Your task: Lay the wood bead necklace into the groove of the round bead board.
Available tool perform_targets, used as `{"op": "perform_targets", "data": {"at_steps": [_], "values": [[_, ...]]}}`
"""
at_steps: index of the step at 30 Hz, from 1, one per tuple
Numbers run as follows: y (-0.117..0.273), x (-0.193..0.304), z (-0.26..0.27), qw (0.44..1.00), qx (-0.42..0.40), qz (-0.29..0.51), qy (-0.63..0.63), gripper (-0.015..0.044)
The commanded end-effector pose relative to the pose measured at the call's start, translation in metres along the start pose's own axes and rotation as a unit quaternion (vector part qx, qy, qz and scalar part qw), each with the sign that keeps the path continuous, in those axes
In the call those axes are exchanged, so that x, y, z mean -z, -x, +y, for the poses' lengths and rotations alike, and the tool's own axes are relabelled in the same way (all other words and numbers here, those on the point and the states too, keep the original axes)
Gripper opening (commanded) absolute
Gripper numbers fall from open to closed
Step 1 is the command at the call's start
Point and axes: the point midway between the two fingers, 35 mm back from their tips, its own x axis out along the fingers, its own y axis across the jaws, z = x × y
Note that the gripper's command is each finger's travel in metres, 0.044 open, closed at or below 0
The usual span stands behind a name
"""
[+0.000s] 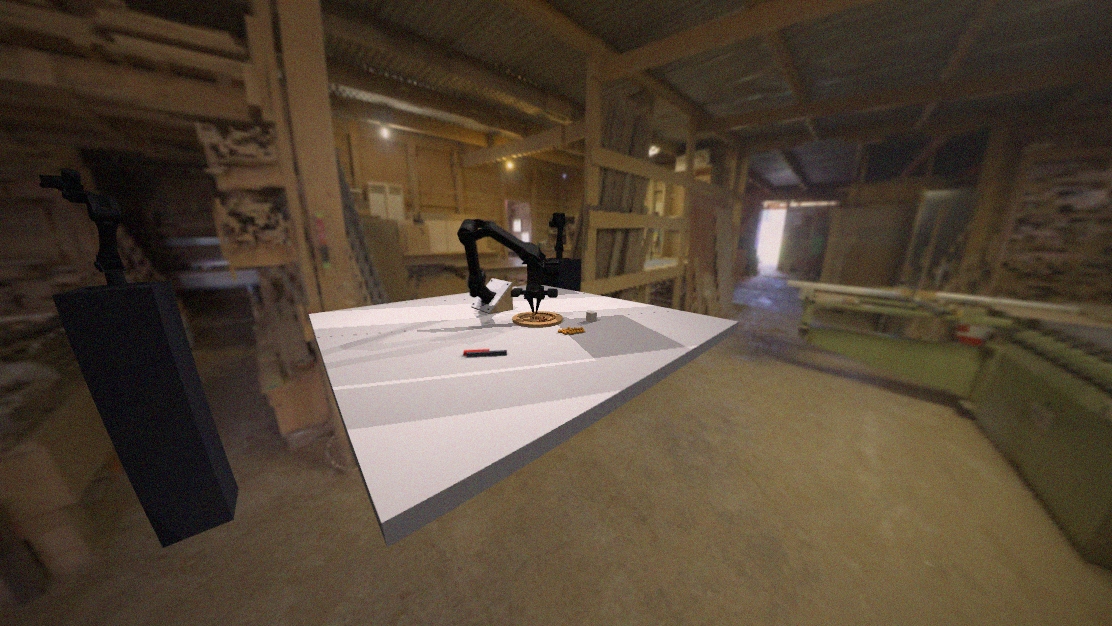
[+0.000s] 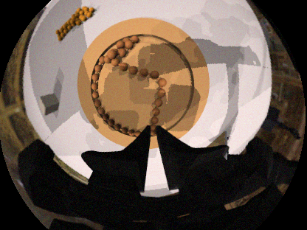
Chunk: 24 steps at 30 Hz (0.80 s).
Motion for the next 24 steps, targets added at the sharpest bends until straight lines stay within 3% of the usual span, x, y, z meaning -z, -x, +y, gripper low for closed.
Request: {"op": "perform_targets", "data": {"at_steps": [1,24], "values": [[0.000,0.000,0.000,1.000,0.000,0.000,0.000,0.0000],[-0.001,0.007,-0.012,1.000,0.001,-0.002,0.001,0.0000]]}}
